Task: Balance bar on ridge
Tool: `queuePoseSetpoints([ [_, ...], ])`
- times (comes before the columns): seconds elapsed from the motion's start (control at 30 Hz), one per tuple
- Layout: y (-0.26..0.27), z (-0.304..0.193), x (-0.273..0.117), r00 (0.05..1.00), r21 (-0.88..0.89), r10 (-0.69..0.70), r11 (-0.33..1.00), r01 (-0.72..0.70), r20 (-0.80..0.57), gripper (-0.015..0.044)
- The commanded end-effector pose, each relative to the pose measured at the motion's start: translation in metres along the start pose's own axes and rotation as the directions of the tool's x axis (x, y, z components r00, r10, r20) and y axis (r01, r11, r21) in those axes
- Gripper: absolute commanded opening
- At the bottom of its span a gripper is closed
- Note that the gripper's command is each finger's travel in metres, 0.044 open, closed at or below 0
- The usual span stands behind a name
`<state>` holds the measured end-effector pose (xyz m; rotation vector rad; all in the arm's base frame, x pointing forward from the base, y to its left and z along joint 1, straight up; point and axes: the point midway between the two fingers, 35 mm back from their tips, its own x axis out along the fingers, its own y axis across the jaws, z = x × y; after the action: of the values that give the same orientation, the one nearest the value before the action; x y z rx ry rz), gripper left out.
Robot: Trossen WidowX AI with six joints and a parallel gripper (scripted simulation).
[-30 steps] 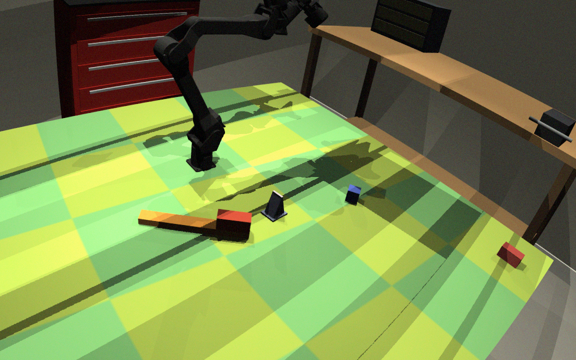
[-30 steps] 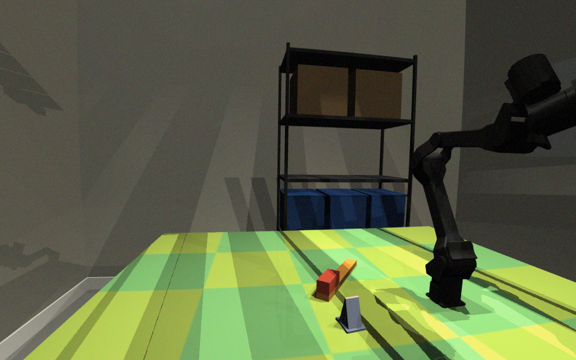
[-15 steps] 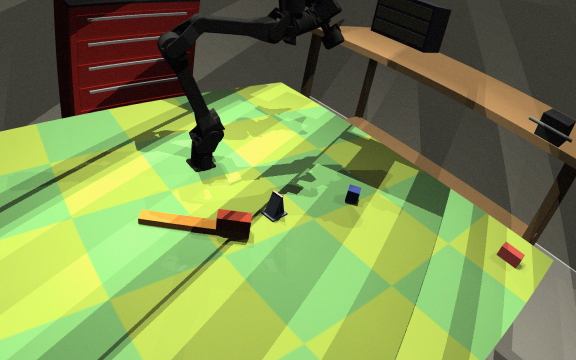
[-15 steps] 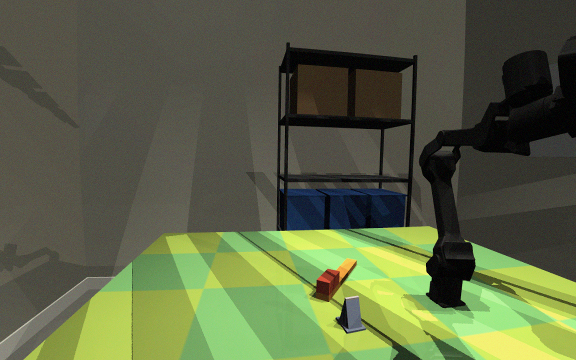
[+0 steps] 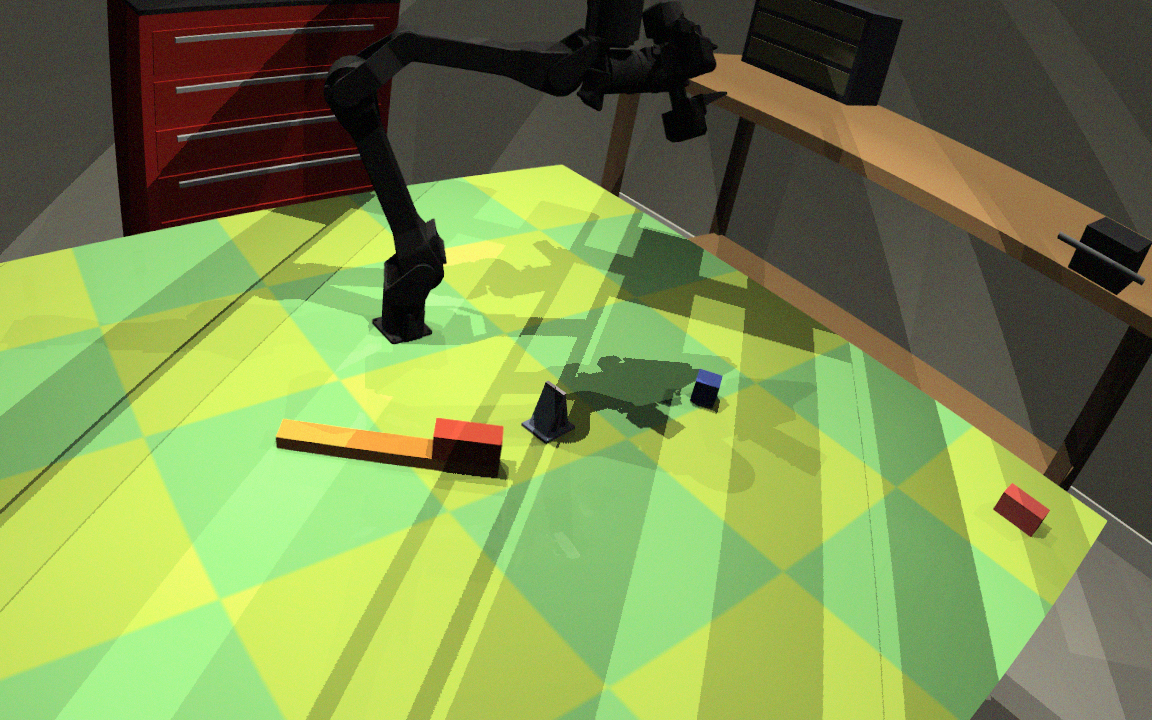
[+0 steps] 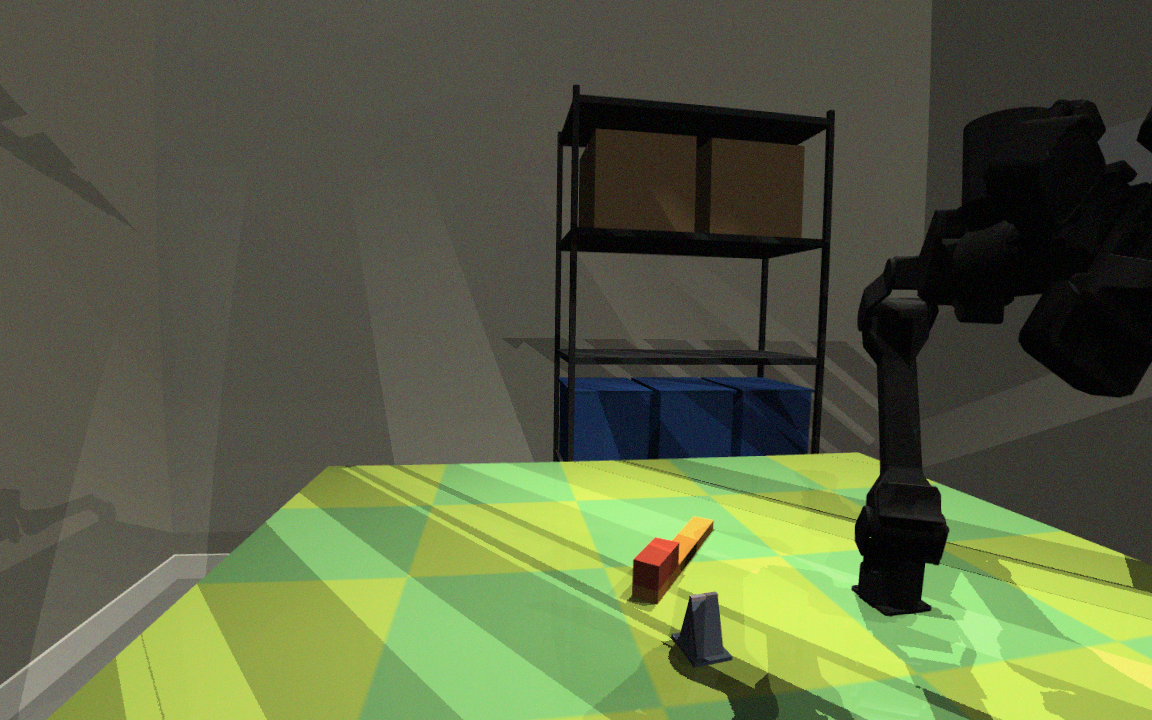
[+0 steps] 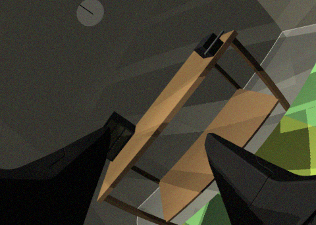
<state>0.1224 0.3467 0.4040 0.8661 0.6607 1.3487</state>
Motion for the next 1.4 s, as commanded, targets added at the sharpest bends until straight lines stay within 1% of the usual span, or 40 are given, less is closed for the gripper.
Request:
queuePoseSetpoints([
  [0.0,-0.02,0.017,-0.002,0.996,0.038,-0.077,0.996,0.076,0.04,0.0315],
  [0.3,-0.073,0.048,-0.016,0.958,0.147,-0.265,0.957,0.248,0.108,0.0315],
  [0.63,-0.128,0.08,-0.044,0.872,0.281,-0.461,0.869,0.407,0.165,0.0315],
  [0.97,-0.179,0.106,-0.085,0.747,0.438,-0.635,0.739,0.513,0.197,0.0315],
  [1.37,-0.229,0.127,-0.146,0.564,0.617,-0.801,0.55,0.563,0.199,0.0315],
])
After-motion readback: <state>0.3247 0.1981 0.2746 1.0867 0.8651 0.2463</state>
